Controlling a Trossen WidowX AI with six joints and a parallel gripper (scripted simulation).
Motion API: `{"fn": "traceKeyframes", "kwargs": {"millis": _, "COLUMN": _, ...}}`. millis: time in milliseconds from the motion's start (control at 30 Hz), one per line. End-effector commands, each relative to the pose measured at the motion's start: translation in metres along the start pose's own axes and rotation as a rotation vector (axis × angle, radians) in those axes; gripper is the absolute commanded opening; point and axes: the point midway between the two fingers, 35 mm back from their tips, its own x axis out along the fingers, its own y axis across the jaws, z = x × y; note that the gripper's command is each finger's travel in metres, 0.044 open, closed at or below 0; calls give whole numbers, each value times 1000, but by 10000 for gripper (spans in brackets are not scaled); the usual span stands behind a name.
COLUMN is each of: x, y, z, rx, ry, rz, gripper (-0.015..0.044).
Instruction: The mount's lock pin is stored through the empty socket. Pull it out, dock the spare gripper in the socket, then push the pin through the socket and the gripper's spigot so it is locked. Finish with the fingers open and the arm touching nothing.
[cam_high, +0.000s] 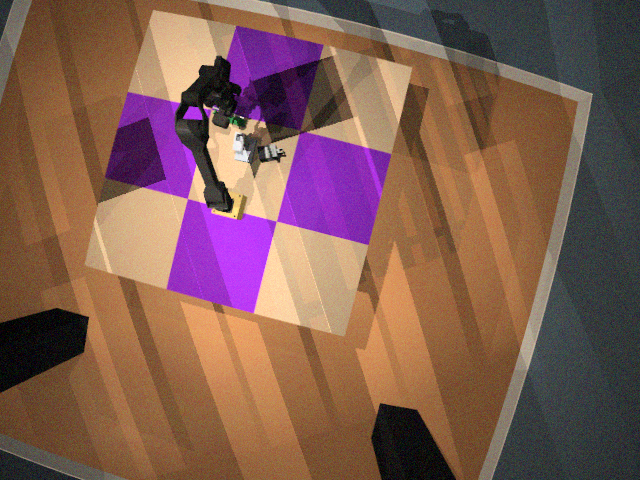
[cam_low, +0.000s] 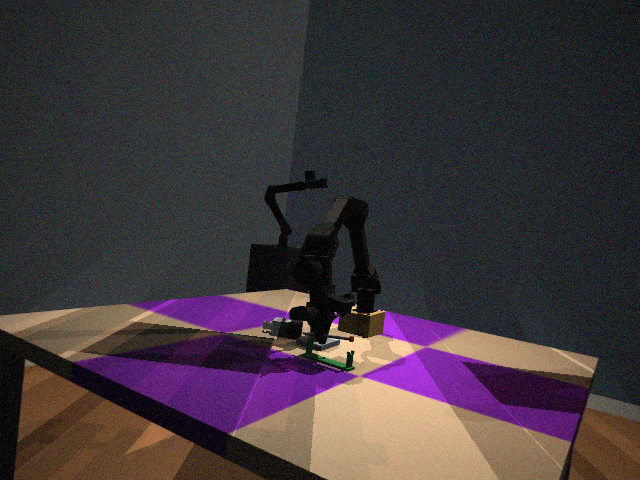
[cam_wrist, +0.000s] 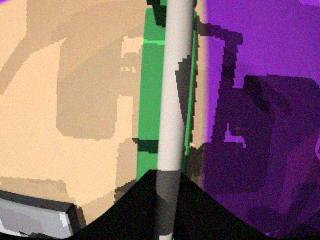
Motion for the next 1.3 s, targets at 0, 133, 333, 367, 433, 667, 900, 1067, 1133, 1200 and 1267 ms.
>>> {"fn": "traceKeyframes", "kwargs": {"millis": 0, "x": 8, "y": 2, "z": -2, "rx": -3, "ry": 1, "rz": 4, "gripper": 0}}
{"fn": "traceKeyframes", "kwargs": {"millis": 133, "x": 15, "y": 2, "z": -3, "rx": -3, "ry": 0, "rz": -2, "gripper": 0}}
{"fn": "traceKeyframes", "kwargs": {"millis": 333, "x": 21, "y": 2, "z": -4, "rx": -4, "ry": -1, "rz": -4, "gripper": 0}}
{"fn": "traceKeyframes", "kwargs": {"millis": 367, "x": 22, "y": 2, "z": -4, "rx": -4, "ry": -1, "rz": -5, "gripper": 0}}
{"fn": "traceKeyframes", "kwargs": {"millis": 433, "x": 23, "y": 2, "z": -4, "rx": -4, "ry": -1, "rz": -6, "gripper": 0}}
{"fn": "traceKeyframes", "kwargs": {"millis": 667, "x": 25, "y": 2, "z": -4, "rx": -7, "ry": -2, "rz": -8, "gripper": 0}}
{"fn": "traceKeyframes", "kwargs": {"millis": 900, "x": 25, "y": 2, "z": -4, "rx": -7, "ry": -2, "rz": -8, "gripper": 0}}
{"fn": "traceKeyframes", "kwargs": {"millis": 1067, "x": 25, "y": 2, "z": -4, "rx": -7, "ry": -2, "rz": -8, "gripper": 0}}
{"fn": "traceKeyframes", "kwargs": {"millis": 1133, "x": 25, "y": 2, "z": -4, "rx": -7, "ry": -2, "rz": -8, "gripper": 0}}
{"fn": "traceKeyframes", "kwargs": {"millis": 1200, "x": 25, "y": 2, "z": -4, "rx": -7, "ry": -2, "rz": -8, "gripper": 0}}
{"fn": "traceKeyframes", "kwargs": {"millis": 1267, "x": 25, "y": 2, "z": -4, "rx": -7, "ry": -2, "rz": -8, "gripper": 0}}
